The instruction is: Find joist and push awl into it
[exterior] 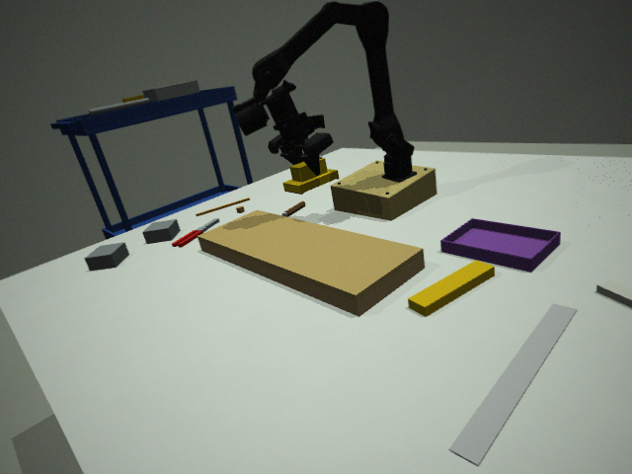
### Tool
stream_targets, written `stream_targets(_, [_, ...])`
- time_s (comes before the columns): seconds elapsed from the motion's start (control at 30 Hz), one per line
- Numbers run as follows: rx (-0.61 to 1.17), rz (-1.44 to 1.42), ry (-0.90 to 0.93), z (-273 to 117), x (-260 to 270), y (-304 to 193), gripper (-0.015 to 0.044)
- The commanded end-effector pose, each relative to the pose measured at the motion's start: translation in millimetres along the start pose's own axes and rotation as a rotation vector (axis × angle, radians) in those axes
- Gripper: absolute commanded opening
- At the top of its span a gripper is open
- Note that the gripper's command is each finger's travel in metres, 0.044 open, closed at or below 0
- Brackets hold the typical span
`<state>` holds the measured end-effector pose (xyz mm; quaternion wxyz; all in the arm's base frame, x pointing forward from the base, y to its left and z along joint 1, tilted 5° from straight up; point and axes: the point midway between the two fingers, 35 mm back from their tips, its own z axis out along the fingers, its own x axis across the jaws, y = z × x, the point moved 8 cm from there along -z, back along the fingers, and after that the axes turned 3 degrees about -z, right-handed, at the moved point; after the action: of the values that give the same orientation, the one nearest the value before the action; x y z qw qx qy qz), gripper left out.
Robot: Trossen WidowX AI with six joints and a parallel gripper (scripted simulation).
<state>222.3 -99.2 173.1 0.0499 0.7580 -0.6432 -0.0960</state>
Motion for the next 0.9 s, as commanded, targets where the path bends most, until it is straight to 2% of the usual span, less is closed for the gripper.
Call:
stream_targets(0.0, [0.023,-0.082,0.009,-6.0,3.1,-3.2,0.0000])
stream_targets(0.87, [0.161,-0.965,0.096,-19.5,24.5,-34.6,0.0000])
